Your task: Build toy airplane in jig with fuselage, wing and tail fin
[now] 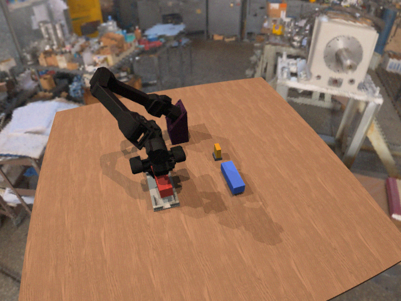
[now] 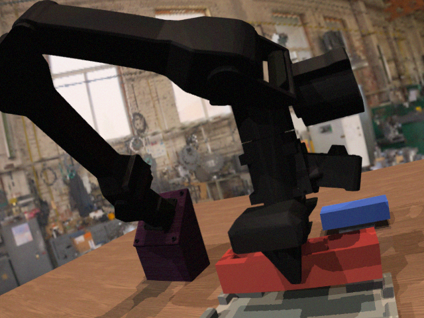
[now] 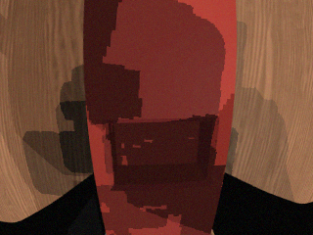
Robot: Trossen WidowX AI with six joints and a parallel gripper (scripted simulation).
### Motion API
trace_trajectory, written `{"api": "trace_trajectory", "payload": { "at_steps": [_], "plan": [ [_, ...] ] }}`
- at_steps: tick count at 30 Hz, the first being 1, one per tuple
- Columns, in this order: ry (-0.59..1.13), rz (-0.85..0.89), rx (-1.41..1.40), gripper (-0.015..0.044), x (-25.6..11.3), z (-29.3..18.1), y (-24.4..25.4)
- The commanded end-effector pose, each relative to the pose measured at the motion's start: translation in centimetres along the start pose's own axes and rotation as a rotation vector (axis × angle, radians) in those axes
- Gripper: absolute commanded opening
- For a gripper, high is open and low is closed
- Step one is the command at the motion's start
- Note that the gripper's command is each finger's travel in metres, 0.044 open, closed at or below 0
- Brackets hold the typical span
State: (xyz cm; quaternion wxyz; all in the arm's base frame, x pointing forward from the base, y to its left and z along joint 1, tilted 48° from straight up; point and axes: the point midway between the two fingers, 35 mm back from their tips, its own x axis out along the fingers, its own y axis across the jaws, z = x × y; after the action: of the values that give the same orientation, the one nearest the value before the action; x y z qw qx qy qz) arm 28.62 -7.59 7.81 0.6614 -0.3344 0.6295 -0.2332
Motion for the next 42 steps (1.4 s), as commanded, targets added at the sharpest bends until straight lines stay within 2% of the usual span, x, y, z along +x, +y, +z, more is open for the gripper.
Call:
{"api": "trace_trajectory", "payload": {
  "at_steps": [1, 19, 24, 29, 42],
  "plan": [
    [0.003, -0.003, -0.005, 0.0196, 0.8, -0.1, 0.0],
    [0.003, -0.006, -0.005, 0.0196, 2.9, -0.2, -0.1],
    [0.002, -0.004, -0.001, 0.0163, 2.7, -0.1, -0.1],
    [0.002, -0.004, -0.001, 0.0032, 2.7, -0.1, -0.1],
    [0.002, -0.004, -0.001, 0.0373, 2.7, -0.1, -0.1]
  ]
}}
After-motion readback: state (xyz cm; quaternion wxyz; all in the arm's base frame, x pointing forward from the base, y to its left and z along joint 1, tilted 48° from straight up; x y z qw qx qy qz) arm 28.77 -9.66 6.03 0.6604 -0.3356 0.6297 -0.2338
